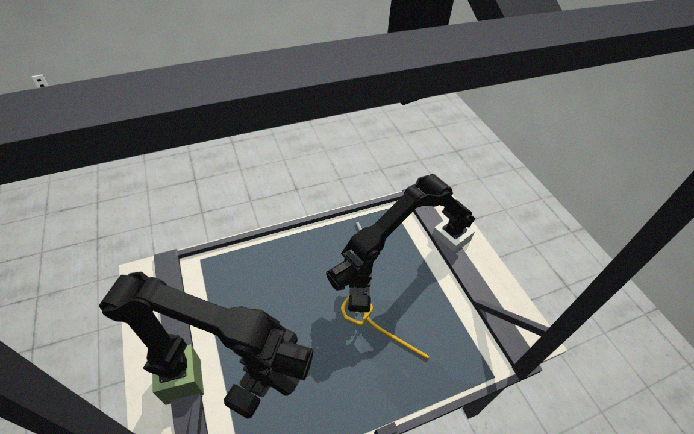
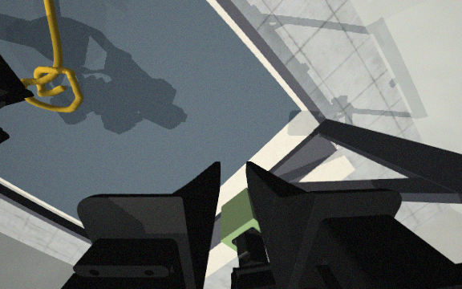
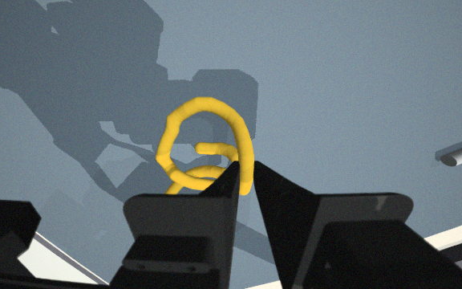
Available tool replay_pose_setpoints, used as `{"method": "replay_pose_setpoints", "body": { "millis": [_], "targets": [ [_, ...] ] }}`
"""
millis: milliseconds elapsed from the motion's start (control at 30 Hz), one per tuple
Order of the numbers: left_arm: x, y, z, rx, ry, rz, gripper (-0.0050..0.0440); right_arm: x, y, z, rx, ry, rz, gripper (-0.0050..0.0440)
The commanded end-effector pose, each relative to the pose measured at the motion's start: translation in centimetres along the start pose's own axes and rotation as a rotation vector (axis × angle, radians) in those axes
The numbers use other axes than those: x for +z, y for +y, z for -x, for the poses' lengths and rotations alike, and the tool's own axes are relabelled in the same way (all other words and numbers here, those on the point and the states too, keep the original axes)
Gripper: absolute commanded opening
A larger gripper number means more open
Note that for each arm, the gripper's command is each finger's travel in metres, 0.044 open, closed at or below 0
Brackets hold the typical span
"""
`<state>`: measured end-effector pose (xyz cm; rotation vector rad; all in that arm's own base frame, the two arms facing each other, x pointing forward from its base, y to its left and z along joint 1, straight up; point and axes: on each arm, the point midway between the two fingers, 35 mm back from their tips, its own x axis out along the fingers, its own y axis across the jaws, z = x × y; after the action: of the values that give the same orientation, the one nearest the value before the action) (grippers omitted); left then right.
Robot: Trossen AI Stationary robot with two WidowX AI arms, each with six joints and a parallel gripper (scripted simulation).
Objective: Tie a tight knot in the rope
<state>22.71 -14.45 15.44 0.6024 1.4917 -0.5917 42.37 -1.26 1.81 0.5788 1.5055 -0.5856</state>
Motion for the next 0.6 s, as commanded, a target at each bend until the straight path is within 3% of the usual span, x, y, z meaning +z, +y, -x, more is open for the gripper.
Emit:
{"method": "replay_pose_setpoints", "body": {
  "millis": [0,567],
  "targets": [
    [0.0,0.1,0.5,0.007,-0.016,0.003,0.0100,-0.1,-0.2,1.6,0.026,-0.032,0.002,0.0050],
    [0.0,0.1,0.5,0.007,-0.016,0.003,0.0100,-1.5,-1.4,1.5,0.026,-0.031,0.002,0.0050]
  ]
}}
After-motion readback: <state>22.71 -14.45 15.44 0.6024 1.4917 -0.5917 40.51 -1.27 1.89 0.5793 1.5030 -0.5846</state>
